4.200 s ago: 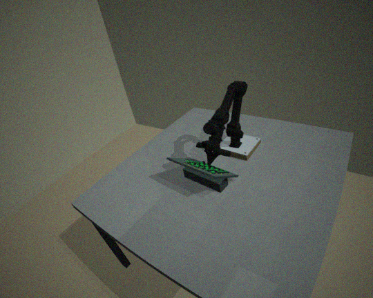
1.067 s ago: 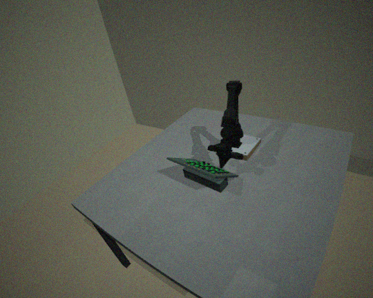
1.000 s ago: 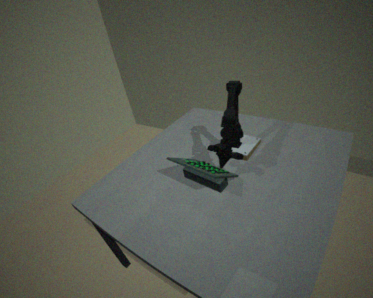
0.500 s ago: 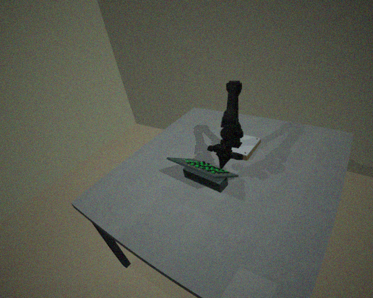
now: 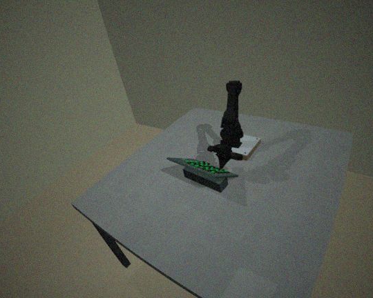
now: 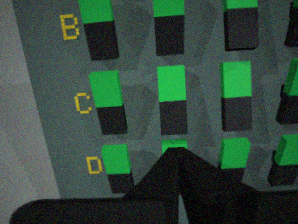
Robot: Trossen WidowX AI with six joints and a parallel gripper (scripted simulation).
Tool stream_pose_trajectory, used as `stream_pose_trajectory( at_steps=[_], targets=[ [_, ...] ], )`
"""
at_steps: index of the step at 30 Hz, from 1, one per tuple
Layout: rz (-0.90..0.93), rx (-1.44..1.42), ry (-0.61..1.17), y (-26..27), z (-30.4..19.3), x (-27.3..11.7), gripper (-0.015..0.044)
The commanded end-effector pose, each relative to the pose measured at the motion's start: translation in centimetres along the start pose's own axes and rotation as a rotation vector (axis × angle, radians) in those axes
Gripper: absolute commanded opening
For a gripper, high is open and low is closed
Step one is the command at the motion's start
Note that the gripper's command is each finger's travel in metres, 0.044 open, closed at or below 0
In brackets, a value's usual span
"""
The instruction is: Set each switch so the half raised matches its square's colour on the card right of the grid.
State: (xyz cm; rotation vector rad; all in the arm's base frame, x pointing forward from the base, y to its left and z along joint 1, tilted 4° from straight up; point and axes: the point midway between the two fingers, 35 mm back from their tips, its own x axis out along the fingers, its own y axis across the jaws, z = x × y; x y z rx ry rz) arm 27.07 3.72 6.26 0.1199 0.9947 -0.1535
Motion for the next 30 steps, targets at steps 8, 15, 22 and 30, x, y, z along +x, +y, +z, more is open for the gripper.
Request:
stream_pose_trajectory(
  at_steps=[8,15,22,30],
  targets=[
    [0.004,-0.004,0.003,0.0,-0.1,0.2,0.0000],
    [0.002,0.016,-0.003,0.1,-0.1,-3.0,0.0000],
    [0.004,-0.003,-0.021,0.0,-0.3,-6.3,0.0000],
    [0.001,-0.005,-0.019,-3.8,3.9,-6.9,0.0000]
  ],
)
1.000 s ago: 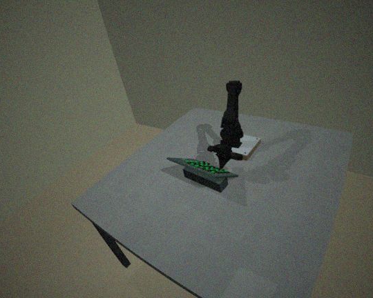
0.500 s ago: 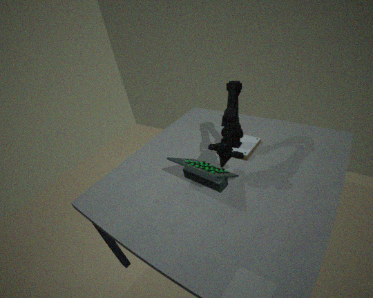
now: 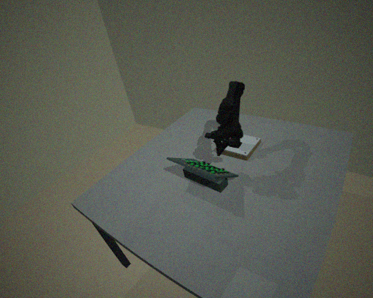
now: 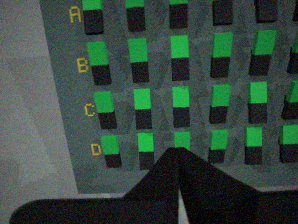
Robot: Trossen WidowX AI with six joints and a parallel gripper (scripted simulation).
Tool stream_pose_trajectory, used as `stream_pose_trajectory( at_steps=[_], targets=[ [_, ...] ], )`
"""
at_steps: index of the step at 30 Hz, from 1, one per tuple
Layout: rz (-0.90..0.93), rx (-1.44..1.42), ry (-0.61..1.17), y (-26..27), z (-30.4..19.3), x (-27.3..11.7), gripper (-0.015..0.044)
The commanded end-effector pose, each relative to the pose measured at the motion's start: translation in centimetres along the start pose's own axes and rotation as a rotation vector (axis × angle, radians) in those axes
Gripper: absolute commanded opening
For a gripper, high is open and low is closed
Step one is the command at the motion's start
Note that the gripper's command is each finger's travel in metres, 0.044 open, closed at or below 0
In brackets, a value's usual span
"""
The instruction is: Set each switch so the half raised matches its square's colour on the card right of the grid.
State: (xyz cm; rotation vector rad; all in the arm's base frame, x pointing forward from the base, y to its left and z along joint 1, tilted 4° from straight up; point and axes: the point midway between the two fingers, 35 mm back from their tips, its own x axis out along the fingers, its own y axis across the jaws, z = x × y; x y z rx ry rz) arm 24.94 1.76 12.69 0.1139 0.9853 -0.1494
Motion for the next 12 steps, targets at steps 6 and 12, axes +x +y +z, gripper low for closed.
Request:
stream_pose_trajectory(
  at_steps=[6,12],
  targets=[
    [-0.002,0.000,-0.014,-2.75,2.74,-0.68,0.0000],
    [-0.002,0.000,-0.014,-2.75,2.74,-0.68,0.0000]
  ],
)
